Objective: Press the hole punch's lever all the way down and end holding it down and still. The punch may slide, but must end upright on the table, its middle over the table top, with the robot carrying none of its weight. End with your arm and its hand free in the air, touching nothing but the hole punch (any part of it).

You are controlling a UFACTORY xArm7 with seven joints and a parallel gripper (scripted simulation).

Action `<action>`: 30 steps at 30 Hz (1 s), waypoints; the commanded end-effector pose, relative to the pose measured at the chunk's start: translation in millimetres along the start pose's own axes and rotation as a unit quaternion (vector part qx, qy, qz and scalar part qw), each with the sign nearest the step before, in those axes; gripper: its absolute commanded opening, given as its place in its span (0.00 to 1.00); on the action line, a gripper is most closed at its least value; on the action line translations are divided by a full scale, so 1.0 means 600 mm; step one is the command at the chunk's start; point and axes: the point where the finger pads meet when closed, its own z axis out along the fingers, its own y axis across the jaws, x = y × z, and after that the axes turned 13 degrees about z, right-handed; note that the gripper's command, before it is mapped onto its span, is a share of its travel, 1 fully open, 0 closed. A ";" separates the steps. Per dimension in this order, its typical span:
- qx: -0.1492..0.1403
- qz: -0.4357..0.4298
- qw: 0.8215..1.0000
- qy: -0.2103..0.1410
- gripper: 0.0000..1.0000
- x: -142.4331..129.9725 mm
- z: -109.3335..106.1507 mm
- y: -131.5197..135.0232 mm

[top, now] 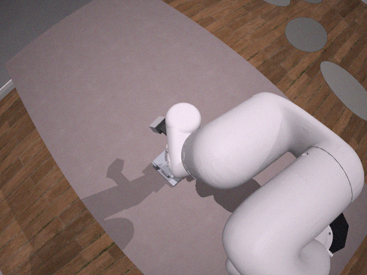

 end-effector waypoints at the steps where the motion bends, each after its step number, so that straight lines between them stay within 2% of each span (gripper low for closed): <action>1: 0.000 0.000 1.000 0.002 0.00 0.003 0.011 0.001; 14: 0.000 0.000 1.000 0.002 0.00 0.004 0.027 0.001; 30: 0.000 0.000 1.000 0.002 0.00 0.004 0.028 0.001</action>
